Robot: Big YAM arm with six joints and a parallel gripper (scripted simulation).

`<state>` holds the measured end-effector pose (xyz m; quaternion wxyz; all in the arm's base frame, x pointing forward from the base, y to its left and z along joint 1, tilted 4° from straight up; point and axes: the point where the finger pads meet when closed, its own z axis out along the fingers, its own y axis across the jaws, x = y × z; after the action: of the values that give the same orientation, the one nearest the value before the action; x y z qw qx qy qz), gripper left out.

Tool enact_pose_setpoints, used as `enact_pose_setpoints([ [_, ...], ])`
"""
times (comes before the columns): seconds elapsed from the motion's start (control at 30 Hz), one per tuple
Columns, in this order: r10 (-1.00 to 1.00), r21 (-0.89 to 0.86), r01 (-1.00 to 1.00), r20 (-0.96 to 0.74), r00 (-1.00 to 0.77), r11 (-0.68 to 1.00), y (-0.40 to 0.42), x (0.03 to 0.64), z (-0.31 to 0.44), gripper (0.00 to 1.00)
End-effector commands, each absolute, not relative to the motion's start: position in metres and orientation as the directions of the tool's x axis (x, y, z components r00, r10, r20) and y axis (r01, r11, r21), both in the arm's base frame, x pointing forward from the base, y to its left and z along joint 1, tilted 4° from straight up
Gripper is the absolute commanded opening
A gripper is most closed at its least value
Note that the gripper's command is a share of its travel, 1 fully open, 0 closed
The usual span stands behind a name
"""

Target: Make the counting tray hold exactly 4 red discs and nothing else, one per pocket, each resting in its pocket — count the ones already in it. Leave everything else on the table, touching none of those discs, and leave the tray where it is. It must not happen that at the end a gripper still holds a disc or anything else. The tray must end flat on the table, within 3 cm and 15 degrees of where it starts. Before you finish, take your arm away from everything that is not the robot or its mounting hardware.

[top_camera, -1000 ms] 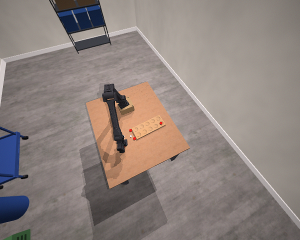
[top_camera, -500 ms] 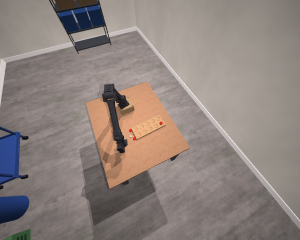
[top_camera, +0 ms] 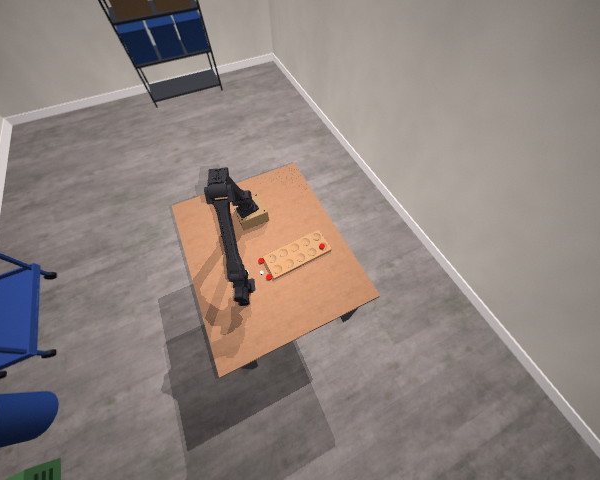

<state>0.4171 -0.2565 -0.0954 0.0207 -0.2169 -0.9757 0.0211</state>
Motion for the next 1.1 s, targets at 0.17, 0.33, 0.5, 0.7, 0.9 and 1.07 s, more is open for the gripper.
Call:
enact_pose_setpoints([
  [0.17,0.421,-0.057,0.422,-0.031,-0.906,0.905,-0.27,0.441,-0.053,0.0],
  [0.33,0.422,-0.056,0.423,-0.037,-0.906,0.904,-0.262,0.442,-0.006,0.0],
  [0.5,0.424,-0.056,0.426,-0.039,-0.905,0.903,-0.263,0.449,0.038,0.0],
  [0.7,0.422,-0.047,0.419,0.055,-0.905,0.907,-0.239,0.429,0.001,0.0],
  [0.9,0.422,-0.044,0.42,0.036,-0.906,0.906,-0.171,0.464,0.006,0.0],
  [1.07,0.422,-0.045,0.42,0.049,-0.905,0.906,-0.093,0.475,0.002,0.0],
])
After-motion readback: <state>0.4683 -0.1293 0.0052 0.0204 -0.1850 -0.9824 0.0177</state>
